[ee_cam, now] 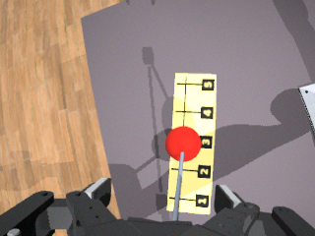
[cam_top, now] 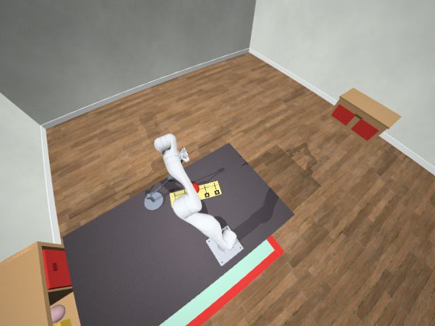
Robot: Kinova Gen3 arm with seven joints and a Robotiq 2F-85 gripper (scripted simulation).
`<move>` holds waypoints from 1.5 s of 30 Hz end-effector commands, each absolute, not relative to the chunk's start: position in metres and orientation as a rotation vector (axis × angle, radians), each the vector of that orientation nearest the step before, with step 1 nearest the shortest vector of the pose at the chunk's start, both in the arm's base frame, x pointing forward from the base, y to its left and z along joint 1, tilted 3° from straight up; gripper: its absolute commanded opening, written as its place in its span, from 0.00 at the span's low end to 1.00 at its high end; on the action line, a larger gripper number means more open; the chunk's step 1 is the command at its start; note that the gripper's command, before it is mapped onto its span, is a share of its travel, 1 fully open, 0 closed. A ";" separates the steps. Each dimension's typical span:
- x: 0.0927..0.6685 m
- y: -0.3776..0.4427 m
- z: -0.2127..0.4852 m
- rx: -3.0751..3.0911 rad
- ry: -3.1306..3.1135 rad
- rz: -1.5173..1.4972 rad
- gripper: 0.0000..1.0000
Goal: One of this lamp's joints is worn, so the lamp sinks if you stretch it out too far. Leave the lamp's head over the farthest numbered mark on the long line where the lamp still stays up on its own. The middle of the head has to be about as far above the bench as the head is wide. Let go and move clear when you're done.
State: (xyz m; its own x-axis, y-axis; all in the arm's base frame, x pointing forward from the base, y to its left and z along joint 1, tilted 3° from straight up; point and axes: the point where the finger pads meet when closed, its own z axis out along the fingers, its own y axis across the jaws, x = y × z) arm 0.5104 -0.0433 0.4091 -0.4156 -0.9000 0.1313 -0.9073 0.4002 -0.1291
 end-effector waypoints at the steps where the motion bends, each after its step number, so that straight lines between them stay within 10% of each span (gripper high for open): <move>1: 0.504 -0.055 0.413 1.666 -2.608 0.279 1.00; 45: 0.493 -0.077 0.413 1.895 -2.897 -0.244 1.00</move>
State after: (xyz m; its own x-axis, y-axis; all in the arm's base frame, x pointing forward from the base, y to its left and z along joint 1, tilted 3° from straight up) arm 0.4957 -0.0673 0.4132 -0.3485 -0.8742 -0.3382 -0.9177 0.3916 -0.0664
